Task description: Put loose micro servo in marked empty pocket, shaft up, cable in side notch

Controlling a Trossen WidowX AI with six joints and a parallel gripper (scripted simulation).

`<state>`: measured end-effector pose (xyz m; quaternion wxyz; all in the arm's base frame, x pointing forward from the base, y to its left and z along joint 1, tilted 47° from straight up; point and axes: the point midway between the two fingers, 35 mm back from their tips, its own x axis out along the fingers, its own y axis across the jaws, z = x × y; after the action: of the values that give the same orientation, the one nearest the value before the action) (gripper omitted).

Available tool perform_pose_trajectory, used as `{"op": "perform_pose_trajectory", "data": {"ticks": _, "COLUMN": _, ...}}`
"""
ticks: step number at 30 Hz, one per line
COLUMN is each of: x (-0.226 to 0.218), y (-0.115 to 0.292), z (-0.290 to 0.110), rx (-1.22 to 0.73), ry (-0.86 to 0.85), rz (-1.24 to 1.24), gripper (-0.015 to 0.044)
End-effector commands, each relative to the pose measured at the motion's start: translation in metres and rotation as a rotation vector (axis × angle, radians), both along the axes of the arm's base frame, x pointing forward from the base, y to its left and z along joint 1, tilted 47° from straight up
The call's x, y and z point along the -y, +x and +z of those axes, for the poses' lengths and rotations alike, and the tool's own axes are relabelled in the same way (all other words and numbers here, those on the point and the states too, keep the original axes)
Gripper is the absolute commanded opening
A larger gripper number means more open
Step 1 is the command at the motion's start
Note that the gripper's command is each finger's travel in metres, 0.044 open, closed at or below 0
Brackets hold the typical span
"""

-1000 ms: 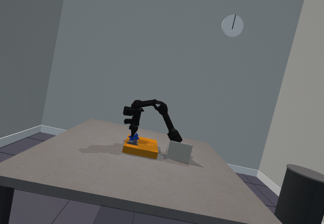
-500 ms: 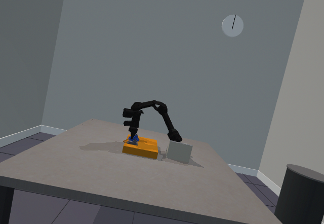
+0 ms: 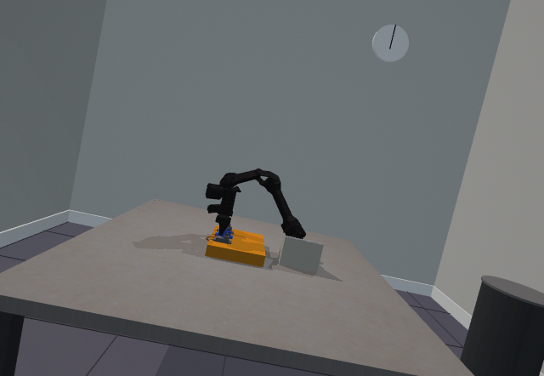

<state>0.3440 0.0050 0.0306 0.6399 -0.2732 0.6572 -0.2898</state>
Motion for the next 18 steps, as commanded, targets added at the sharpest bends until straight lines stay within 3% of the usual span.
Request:
{"op": "perform_pose_trajectory", "data": {"ticks": 1, "x": 0.0, "y": 0.0, "z": 0.0, "rx": 0.0, "ry": -0.001, "rz": 0.002, "gripper": 0.0187}}
{"op": "perform_pose_trajectory", "data": {"ticks": 11, "x": -0.026, "y": 0.001, "z": 0.024, "rx": -0.001, "ry": 0.001, "rz": 0.002, "gripper": 0.0187}}
{"op": "perform_pose_trajectory", "data": {"ticks": 18, "x": -0.059, "y": -0.054, "z": 0.046, "rx": -0.003, "ry": 0.012, "rz": 0.011, "gripper": 0.0371}}
